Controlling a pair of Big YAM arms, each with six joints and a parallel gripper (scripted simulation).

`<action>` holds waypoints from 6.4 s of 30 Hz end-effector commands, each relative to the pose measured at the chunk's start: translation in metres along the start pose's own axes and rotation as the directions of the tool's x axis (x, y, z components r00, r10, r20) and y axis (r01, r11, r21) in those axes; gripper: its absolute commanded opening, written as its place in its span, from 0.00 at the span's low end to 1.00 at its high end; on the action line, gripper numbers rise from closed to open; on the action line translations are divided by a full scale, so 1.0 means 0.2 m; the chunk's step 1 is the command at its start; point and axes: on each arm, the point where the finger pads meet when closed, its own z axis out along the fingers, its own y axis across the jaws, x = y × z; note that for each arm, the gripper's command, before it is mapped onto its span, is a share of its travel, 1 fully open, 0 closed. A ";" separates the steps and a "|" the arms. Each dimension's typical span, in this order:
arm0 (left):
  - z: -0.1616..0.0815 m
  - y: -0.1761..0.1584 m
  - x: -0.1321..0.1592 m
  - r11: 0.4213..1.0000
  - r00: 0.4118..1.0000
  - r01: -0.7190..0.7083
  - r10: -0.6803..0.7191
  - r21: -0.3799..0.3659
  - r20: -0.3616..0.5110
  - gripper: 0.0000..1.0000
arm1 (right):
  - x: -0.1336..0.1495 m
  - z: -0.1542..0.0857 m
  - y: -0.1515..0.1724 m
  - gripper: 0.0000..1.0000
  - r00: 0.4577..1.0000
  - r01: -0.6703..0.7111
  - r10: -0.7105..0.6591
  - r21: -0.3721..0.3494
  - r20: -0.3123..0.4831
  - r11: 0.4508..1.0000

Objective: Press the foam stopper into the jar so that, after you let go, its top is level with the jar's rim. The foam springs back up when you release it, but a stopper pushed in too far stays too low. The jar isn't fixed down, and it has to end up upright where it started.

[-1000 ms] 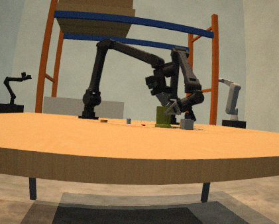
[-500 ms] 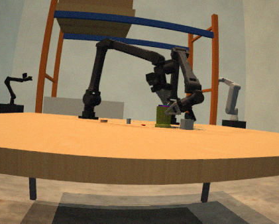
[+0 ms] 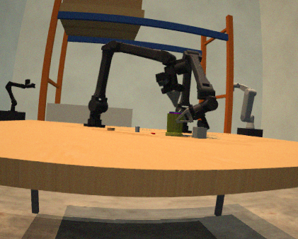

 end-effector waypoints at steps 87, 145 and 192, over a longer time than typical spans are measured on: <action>0.03 -0.07 0.01 1.000 1.000 -0.001 0.001 0.001 0.007 0.64 | 0.03 0.20 -0.02 0.00 1.000 0.023 -0.023 -0.013 -0.004 1.000; 0.03 -0.07 0.01 1.000 1.000 -0.001 0.001 0.001 0.007 0.64 | 0.03 0.32 -0.06 0.00 1.000 0.022 -0.022 0.007 -0.003 1.000; 0.03 -0.07 0.01 1.000 1.000 -0.001 0.001 0.001 0.007 0.64 | 0.02 0.45 -0.11 0.00 1.000 0.020 -0.020 0.031 -0.002 0.999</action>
